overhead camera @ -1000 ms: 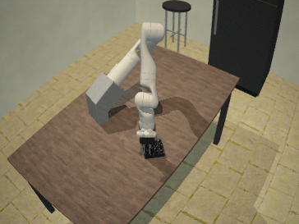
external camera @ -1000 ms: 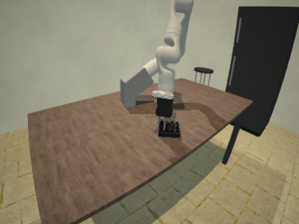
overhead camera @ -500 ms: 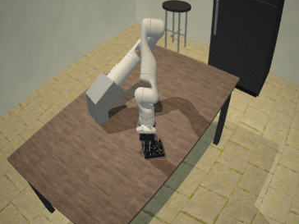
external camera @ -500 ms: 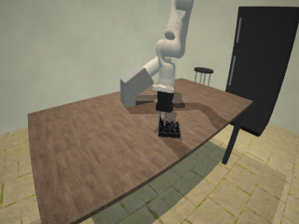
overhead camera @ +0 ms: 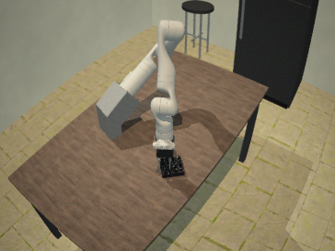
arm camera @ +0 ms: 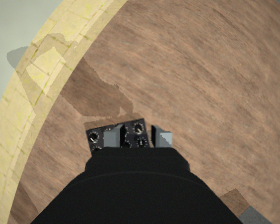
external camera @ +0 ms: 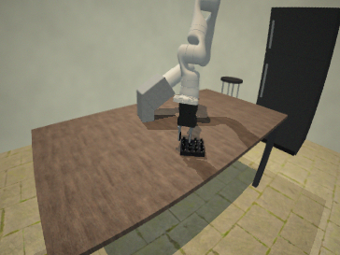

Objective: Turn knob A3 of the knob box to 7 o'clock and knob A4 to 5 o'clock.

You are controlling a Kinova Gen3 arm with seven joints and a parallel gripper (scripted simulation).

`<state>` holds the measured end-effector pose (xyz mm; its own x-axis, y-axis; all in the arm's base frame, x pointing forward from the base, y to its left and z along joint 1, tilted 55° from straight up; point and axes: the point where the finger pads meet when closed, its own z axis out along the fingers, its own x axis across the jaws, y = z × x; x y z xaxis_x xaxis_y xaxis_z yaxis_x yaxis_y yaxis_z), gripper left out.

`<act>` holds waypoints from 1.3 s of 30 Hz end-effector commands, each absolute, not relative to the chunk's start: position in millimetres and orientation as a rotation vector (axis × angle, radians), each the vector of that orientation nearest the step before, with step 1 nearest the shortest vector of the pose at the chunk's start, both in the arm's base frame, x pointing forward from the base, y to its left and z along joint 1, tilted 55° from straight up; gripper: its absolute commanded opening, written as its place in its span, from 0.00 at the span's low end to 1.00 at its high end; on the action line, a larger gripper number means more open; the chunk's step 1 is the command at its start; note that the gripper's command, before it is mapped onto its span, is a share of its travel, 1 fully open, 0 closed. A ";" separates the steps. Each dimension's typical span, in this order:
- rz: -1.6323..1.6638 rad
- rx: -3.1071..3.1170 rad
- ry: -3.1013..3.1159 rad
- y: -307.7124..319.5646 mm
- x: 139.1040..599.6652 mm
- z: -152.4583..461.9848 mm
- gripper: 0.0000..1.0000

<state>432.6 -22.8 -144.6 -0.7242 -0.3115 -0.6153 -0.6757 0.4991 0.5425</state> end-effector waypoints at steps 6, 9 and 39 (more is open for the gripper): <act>1.110 -0.813 2.307 -35.7 431.4 -136.6 1.00; 1.110 -0.813 2.307 -49.0 429.1 -127.1 1.00; 1.110 -0.813 2.307 -116.3 417.3 -79.3 1.00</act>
